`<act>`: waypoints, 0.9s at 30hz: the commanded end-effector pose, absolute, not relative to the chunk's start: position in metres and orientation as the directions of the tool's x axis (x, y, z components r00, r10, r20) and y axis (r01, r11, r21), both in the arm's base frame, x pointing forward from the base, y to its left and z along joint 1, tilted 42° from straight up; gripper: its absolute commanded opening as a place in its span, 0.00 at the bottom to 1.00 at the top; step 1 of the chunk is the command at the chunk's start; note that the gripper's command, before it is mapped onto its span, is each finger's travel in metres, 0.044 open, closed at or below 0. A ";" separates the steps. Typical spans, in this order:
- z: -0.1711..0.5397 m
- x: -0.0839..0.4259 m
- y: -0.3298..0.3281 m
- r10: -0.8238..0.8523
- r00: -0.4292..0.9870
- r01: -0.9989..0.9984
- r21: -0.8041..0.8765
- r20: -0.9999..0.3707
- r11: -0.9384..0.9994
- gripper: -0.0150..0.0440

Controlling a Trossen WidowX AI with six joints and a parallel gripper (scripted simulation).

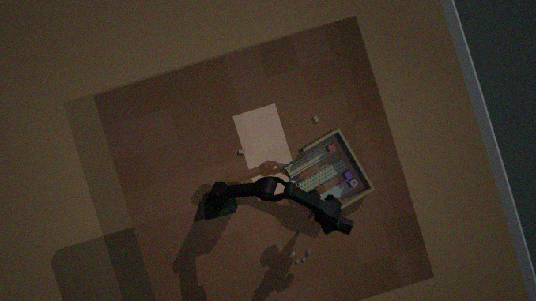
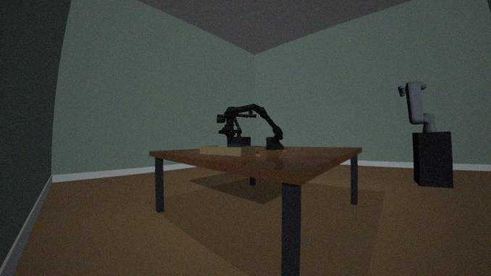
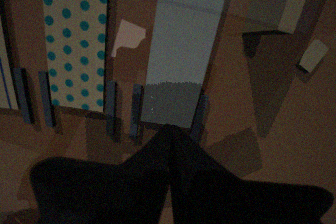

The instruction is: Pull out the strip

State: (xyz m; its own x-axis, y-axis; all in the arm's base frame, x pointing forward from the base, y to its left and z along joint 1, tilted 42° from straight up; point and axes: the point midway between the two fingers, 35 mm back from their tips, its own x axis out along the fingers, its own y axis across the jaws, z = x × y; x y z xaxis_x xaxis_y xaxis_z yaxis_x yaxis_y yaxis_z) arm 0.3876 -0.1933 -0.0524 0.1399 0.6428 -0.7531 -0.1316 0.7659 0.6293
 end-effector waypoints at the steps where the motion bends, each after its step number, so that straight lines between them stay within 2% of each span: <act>1: -0.058 0.388 -0.189 0.644 0.136 -0.129 0.631 -0.753 0.765 0.25; 27: -0.092 0.394 -0.163 0.645 0.137 -0.130 0.632 -0.752 0.764 0.25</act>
